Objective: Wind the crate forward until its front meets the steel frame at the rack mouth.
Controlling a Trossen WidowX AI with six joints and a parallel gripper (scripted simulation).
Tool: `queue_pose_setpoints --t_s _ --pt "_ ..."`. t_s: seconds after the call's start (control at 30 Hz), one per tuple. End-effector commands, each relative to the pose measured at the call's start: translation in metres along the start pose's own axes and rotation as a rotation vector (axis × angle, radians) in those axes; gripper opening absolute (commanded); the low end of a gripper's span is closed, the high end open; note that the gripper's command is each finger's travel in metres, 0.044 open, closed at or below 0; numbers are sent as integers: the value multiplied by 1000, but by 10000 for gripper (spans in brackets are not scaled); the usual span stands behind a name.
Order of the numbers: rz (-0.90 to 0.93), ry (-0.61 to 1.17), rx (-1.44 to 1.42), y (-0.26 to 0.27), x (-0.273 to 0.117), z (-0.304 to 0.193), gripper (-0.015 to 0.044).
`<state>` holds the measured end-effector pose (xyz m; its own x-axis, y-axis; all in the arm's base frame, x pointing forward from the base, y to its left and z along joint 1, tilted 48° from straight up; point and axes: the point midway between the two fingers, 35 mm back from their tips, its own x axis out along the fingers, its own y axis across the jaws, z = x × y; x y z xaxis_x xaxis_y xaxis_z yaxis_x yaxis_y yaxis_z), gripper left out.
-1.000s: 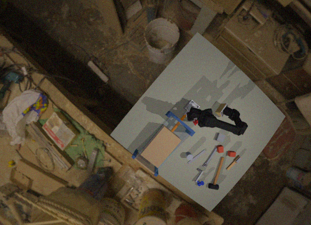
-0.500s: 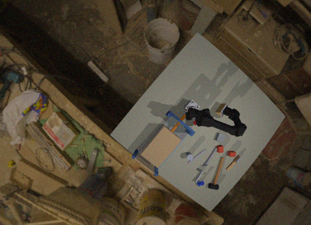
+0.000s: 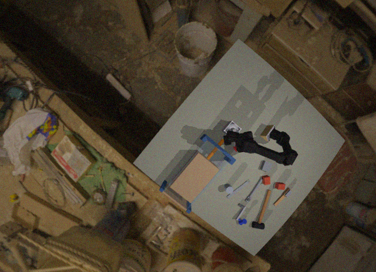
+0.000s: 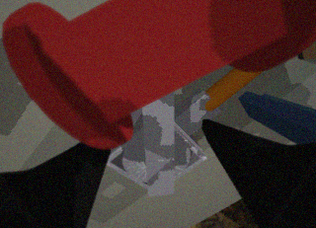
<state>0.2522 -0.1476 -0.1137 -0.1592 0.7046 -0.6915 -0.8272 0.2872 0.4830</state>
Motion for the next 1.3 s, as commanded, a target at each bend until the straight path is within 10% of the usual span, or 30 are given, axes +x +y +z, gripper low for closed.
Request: queue_pose_setpoints --t_s 0.0,0.27,0.7,1.27 --pt "-1 0 0 0 -1 0 335" --pt "-1 0 0 0 -1 0 125" --pt "-1 0 0 0 -1 0 0" --pt "4 -118 7 1 -3 -9 0"
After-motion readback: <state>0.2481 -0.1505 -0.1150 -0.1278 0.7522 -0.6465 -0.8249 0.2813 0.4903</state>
